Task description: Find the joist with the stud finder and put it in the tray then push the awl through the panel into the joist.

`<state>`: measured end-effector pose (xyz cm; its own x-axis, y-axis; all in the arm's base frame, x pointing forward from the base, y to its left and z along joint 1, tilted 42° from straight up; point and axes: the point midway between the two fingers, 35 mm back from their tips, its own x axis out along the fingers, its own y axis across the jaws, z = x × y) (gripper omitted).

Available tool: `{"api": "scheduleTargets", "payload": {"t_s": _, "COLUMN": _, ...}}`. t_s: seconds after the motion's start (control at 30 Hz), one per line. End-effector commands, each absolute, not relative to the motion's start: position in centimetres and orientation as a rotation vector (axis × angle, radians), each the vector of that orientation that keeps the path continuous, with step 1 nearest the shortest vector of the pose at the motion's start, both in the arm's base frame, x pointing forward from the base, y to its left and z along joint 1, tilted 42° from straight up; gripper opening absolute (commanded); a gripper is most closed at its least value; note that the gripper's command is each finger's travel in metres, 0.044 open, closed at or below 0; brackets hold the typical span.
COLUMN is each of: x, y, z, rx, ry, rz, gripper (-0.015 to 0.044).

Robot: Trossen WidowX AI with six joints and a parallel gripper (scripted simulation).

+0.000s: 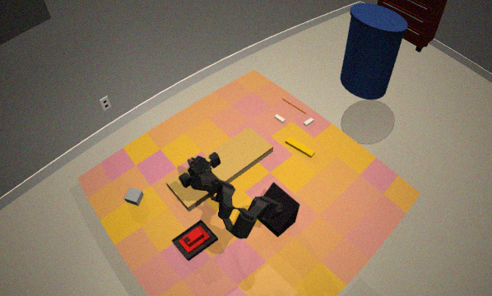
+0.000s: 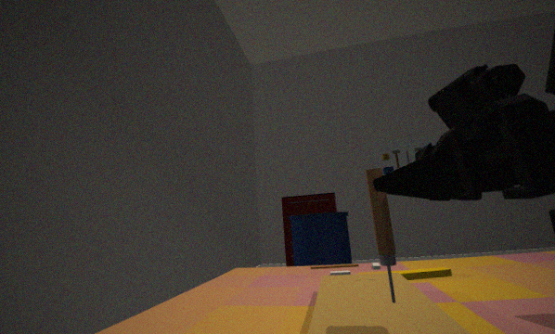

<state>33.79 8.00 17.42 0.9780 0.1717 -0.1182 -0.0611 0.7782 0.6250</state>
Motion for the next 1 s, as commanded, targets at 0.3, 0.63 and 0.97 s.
{"api": "scheduleTargets", "payload": {"t_s": 0.3, "x": 33.21, "y": 8.64, "z": 18.34, "rx": 0.735, "ry": 0.128, "rz": 0.142, "gripper": 0.0}}
{"api": "scheduleTargets", "payload": {"t_s": 0.63, "x": 33.24, "y": 8.99, "z": 17.96, "rx": 0.735, "ry": 0.128, "rz": 0.142, "gripper": 0.0}}
{"api": "scheduleTargets", "payload": {"t_s": 0.97, "x": 33.24, "y": 9.35, "z": 17.57, "rx": 0.735, "ry": 0.128, "rz": 0.142, "gripper": 0.0}}
